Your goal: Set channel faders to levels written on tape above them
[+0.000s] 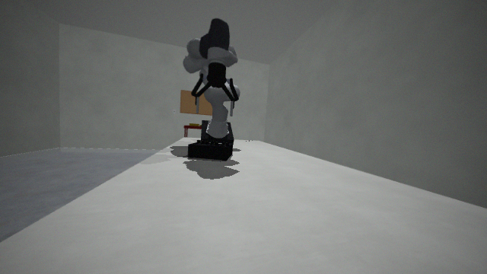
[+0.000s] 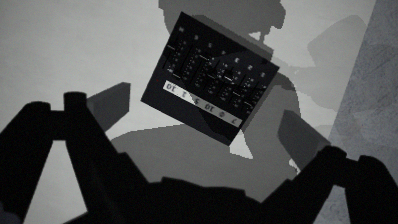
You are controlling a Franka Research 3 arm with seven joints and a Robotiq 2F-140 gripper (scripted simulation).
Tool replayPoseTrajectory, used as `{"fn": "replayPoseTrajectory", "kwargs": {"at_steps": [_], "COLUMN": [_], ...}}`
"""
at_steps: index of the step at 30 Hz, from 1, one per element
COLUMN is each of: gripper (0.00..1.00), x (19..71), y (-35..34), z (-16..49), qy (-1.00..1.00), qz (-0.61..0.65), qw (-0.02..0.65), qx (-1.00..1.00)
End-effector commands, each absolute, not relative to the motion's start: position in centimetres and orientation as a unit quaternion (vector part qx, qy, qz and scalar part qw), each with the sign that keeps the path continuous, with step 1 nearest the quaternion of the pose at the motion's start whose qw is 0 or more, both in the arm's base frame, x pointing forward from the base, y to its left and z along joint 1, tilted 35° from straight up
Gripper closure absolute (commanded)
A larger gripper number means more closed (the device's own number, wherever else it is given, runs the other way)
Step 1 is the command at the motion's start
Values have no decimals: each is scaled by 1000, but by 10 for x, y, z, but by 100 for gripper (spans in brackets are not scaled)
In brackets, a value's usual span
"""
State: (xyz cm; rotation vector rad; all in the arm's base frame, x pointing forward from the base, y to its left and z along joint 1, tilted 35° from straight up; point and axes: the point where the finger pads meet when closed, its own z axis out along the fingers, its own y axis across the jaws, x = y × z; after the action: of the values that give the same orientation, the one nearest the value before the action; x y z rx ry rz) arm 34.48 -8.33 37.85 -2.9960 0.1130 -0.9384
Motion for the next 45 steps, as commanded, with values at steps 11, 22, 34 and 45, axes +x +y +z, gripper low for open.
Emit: {"fn": "replayPoseTrajectory", "kwargs": {"at_steps": [11,22,34,45], "gripper": [0,0,0,0], "x": [344,343,354,388], "y": [-84,-82,-74,-91], "z": [378,379,377,358], "qy": [28,148,354,505], "qz": [-298,-292,-263,-211], "qw": [-3,35,99,147], "qx": [-954,-944,-892,-824]}}
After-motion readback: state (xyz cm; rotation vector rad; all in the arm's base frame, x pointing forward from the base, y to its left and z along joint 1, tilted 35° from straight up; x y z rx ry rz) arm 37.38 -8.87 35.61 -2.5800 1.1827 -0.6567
